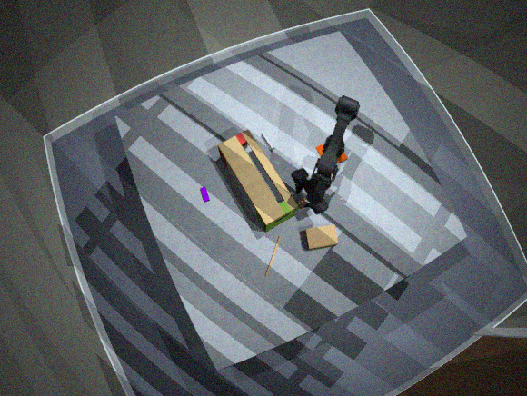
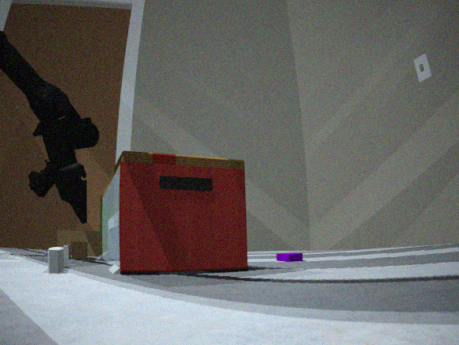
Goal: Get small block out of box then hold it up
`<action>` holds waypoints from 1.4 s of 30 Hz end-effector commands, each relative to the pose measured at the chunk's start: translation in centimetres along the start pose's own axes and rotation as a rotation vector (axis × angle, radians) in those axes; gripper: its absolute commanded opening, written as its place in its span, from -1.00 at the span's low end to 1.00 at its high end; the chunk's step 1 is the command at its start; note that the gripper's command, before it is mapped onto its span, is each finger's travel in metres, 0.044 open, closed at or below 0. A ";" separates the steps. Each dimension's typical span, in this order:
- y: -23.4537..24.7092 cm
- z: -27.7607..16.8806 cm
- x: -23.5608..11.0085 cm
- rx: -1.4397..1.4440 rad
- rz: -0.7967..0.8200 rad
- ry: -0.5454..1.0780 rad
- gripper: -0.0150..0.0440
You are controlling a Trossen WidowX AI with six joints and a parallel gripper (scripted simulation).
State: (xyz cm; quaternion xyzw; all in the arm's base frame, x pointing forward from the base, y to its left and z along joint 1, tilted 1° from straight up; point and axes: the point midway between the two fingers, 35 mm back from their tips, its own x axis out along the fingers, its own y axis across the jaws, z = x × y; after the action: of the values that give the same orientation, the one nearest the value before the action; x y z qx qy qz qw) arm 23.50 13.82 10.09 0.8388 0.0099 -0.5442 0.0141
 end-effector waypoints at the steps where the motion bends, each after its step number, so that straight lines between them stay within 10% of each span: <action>1: 0.0 0.1 0.6 0.001 -0.007 0.018 0.47; 42: 0.0 2.4 6.2 0.001 -0.007 0.018 0.47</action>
State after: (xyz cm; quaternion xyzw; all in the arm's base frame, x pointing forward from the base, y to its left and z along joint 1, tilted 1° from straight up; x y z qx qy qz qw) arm 23.89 13.82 3.84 0.8436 0.0121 -0.5367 0.0097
